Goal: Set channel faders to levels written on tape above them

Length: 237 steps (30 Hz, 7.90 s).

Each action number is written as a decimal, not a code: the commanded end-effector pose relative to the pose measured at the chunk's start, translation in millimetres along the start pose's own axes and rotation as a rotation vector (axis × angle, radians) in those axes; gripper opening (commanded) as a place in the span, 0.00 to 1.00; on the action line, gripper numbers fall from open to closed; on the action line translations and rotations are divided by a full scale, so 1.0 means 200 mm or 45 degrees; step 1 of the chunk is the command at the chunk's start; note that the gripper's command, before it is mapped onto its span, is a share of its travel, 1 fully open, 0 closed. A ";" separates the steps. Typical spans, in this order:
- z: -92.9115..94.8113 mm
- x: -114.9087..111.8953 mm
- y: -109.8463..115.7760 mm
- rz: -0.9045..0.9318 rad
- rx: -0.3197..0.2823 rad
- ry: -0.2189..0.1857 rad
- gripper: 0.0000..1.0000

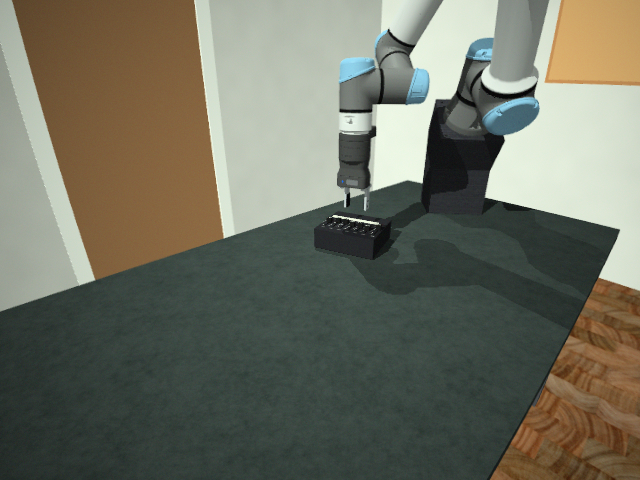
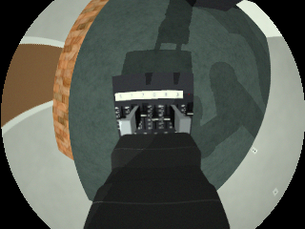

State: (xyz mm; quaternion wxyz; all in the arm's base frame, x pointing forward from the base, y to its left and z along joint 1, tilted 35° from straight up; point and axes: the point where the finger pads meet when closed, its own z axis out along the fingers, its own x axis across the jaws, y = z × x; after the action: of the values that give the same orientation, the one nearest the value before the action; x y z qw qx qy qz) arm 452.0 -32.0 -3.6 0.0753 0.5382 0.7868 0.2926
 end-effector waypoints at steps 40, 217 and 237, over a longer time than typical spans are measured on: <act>0.00 0.00 0.00 0.002 -0.001 -0.001 0.00; 0.18 0.00 0.06 0.002 -0.001 -0.002 0.00; 0.18 0.00 0.11 0.002 -0.001 -0.002 0.00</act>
State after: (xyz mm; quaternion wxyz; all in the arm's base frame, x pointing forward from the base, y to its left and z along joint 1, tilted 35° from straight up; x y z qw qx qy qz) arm 482.9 -13.2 -23.6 0.0746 0.5394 0.7863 0.2920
